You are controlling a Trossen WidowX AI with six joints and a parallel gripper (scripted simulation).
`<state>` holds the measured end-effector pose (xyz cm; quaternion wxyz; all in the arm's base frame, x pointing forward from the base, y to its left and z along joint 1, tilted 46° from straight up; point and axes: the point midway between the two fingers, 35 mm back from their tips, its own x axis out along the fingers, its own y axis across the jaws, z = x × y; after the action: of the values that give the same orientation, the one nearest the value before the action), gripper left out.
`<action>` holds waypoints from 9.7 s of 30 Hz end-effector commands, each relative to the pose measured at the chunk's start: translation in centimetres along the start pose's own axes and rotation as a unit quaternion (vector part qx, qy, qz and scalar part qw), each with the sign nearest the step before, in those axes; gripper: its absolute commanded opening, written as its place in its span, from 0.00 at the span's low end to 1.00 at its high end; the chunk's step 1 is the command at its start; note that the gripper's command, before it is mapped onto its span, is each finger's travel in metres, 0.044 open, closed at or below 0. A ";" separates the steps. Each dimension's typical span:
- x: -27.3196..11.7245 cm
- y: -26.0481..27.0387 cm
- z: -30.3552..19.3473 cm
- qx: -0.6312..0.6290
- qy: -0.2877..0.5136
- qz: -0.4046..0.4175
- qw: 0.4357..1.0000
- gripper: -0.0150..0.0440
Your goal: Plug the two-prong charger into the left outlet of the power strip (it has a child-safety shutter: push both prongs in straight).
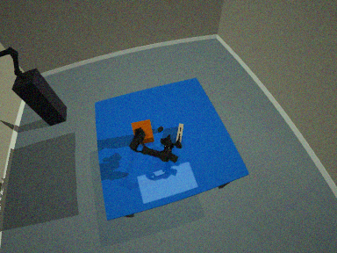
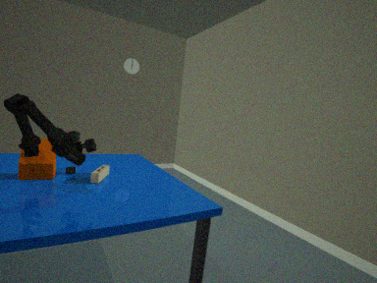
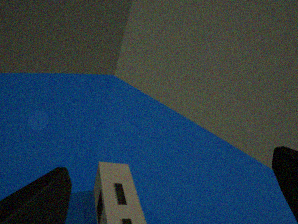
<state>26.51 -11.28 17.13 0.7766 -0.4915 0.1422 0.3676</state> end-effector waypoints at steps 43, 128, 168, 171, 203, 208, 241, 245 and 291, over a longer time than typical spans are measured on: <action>11.4 12.9 -0.3 0.311 0.226 0.328 0.863 1.00; 14.0 23.0 -4.5 0.263 0.714 0.002 0.649 1.00; 14.3 24.3 -7.9 0.267 0.713 -0.001 0.649 0.51; 14.3 24.3 -7.9 0.267 0.713 -0.001 0.649 0.44; 14.4 21.6 -3.7 0.330 0.707 -0.060 0.623 0.25; 15.0 20.9 -4.5 0.368 0.700 -0.098 0.604 0.25; 17.0 16.7 -9.4 0.537 0.635 -0.287 0.475 0.25; 17.2 16.2 -9.6 0.539 0.634 -0.289 0.474 0.25; 18.1 12.4 -11.3 0.549 0.627 -0.304 0.462 0.25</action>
<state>31.69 -10.13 -7.02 0.6512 -0.0709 0.6052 -0.4523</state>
